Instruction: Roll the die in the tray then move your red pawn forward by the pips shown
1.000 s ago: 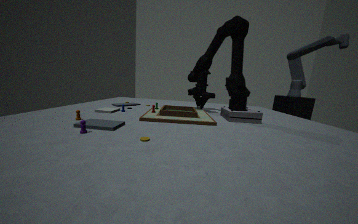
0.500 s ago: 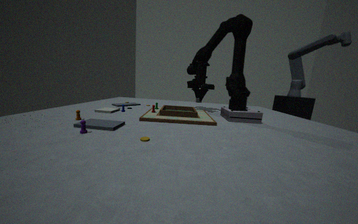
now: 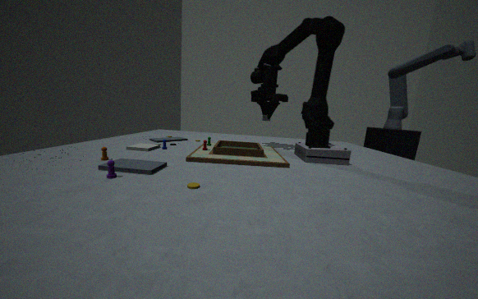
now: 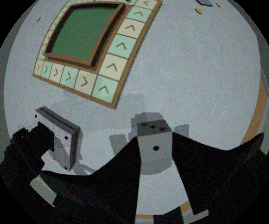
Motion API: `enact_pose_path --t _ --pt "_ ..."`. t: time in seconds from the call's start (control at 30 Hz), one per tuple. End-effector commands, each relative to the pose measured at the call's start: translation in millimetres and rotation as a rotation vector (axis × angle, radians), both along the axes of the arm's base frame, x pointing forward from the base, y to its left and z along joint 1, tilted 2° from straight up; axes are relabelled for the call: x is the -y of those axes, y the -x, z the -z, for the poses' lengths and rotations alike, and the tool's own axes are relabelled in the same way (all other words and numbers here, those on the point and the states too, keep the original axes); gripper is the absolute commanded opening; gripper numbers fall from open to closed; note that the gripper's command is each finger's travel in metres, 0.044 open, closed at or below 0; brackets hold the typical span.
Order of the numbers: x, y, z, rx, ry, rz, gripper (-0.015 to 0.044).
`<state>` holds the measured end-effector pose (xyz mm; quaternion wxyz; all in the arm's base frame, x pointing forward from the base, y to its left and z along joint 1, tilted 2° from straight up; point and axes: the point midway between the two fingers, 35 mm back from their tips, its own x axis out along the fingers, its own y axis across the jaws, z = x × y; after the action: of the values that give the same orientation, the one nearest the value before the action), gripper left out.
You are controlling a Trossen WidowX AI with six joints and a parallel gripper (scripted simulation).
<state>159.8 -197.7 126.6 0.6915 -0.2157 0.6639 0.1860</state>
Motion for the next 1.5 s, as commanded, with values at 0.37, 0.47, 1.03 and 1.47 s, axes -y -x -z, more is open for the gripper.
enact_pose_path --t 0.37,0.47,1.03,1.47 --pt "-33.9 -37.8 3.0 0.005 -0.015 0.124 0.0000" --pt "-43.5 -46.8 5.2 0.007 -0.018 0.156 0.0000" --pt "-107.2 -87.8 17.4 0.013 -0.033 0.334 0.0000" --pt "-163.4 -105.7 26.7 0.018 -0.046 0.470 0.0000"
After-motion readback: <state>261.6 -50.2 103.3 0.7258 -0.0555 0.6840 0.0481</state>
